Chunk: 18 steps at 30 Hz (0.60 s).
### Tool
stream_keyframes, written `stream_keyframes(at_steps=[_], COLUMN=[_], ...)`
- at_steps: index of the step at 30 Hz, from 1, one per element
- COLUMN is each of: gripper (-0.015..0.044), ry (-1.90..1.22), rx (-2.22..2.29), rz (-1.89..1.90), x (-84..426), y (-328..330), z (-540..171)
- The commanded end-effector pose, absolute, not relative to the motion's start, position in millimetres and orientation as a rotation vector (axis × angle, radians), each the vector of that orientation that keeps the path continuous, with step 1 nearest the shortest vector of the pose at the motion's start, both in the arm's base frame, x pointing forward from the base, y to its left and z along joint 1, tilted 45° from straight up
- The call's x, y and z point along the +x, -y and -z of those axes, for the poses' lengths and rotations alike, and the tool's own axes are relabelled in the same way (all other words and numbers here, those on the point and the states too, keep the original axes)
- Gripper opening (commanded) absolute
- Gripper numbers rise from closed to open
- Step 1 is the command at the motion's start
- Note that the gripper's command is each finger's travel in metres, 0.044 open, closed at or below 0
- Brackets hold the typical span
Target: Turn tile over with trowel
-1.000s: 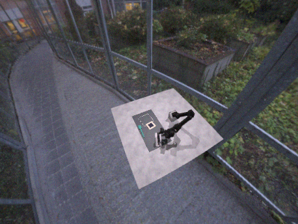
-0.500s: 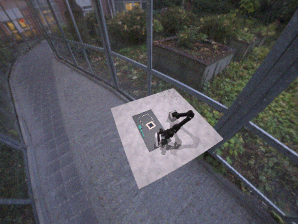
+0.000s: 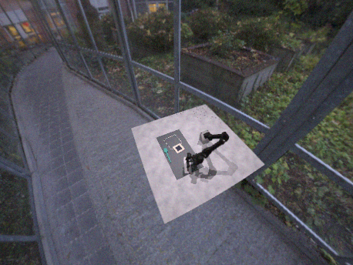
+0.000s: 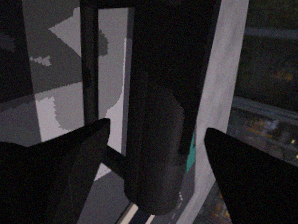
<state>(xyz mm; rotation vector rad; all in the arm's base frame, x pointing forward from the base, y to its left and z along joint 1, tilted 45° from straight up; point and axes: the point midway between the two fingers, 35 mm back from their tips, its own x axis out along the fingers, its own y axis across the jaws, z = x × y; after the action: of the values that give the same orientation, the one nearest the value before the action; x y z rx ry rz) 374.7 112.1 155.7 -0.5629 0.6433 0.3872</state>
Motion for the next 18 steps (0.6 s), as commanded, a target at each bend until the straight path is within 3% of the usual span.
stream_keyframes(at_steps=[1, 13, 18], gripper=[0.03, 0.03, 0.0169], ry=[-0.645, -0.644, -0.644], rx=[-0.566, -0.566, -0.566], rz=[-0.392, -0.396, -0.396], x=[380, 391, 391], y=[-113, -116, -116], z=[-150, -138, -138])
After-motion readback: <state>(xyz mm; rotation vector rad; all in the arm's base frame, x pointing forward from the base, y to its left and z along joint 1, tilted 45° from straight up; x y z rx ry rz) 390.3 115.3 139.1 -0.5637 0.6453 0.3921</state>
